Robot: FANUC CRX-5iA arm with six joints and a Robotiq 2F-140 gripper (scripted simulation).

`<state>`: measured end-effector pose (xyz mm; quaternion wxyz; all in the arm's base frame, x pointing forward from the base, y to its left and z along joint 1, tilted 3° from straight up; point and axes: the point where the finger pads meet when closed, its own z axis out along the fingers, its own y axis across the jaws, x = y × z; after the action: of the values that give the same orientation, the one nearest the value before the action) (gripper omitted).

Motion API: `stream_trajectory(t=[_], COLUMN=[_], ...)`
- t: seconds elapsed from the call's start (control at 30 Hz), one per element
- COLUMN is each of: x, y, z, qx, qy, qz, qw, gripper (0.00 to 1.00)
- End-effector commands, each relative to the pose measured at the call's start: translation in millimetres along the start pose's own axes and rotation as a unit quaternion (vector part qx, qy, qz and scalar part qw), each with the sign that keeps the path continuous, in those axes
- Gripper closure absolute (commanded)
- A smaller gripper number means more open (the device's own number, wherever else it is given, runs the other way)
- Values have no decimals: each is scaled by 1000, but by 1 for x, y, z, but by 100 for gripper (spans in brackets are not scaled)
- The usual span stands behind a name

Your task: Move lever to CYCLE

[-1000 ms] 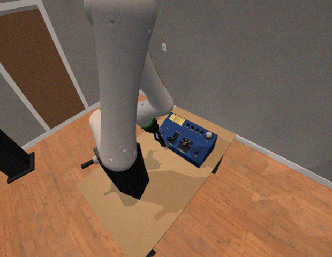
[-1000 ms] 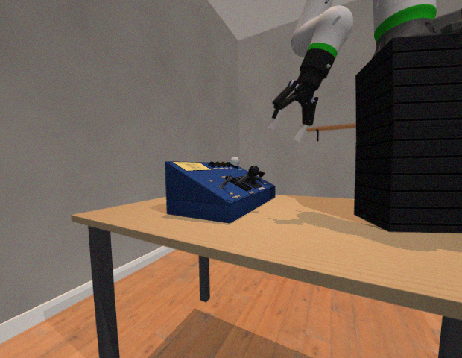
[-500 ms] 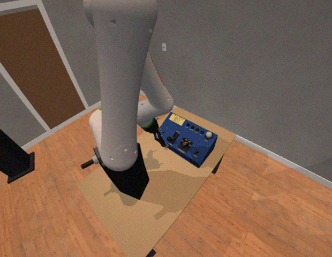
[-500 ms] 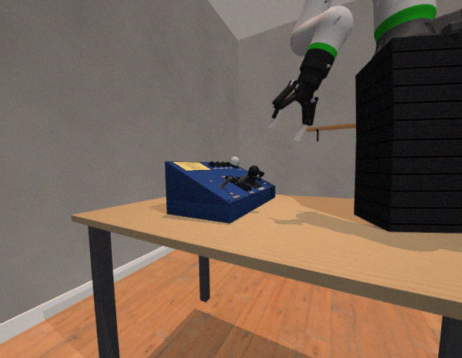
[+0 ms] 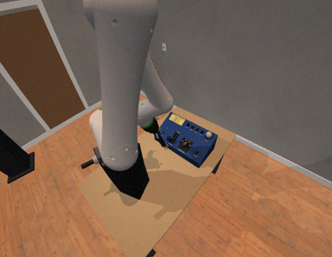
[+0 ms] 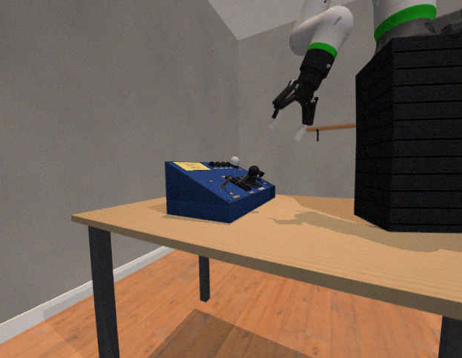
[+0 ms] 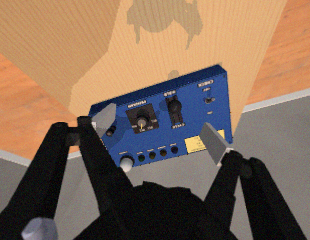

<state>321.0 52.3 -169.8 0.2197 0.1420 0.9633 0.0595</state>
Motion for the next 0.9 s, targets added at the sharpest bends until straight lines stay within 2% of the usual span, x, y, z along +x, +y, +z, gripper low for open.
stream_trajectory(t=[0.0, 0.03, 0.07, 0.87], x=[0, 0, -3, -3], y=[0, 0, -3, -3], z=[0, 0, 2, 2], qx=[0, 0, -3, -3], qy=[1, 1, 1, 1], qz=[0, 0, 71, 71], qw=[1000, 1000, 997, 997], gripper=[0, 0, 0, 0])
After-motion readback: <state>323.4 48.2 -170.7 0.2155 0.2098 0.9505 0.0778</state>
